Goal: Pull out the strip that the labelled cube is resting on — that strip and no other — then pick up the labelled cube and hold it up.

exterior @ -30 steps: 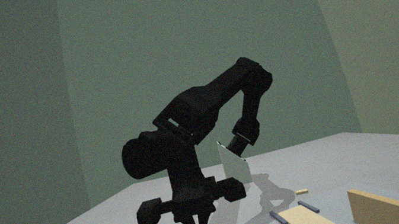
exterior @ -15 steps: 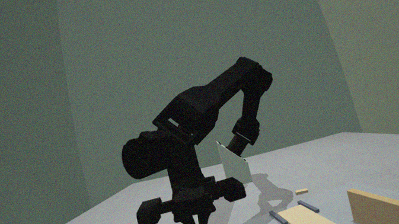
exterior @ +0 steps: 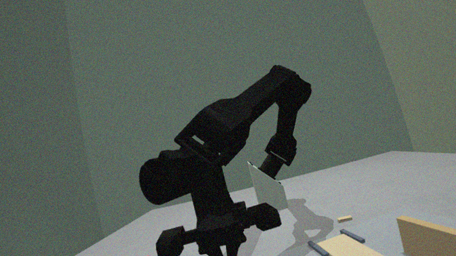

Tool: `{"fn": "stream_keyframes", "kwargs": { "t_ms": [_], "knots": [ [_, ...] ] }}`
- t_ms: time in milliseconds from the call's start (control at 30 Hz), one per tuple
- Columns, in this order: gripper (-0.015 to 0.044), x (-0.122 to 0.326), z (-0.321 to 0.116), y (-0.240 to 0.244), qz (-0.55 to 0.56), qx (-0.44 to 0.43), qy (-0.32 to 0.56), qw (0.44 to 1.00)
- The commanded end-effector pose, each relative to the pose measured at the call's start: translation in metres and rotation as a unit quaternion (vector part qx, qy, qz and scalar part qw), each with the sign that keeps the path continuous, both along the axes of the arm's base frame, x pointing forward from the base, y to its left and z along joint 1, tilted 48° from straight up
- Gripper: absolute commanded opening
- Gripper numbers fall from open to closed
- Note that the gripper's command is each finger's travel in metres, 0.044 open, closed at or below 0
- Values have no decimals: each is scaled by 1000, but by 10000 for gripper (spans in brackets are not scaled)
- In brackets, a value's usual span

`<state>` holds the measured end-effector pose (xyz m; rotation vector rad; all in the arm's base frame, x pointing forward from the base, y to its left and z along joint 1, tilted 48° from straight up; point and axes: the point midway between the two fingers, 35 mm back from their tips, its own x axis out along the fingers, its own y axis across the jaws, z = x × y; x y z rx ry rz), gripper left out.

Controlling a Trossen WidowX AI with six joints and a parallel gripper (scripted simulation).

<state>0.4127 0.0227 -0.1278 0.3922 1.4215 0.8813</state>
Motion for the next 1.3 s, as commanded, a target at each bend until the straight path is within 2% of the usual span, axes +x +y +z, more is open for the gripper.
{"fn": "stream_keyframes", "kwargs": {
  "t_ms": [0,1267],
  "knots": [
    [0,-1,-1,3,0,1,2,1000],
    [0,-9,-6,1,0,1,3,1000]
  ]
}}
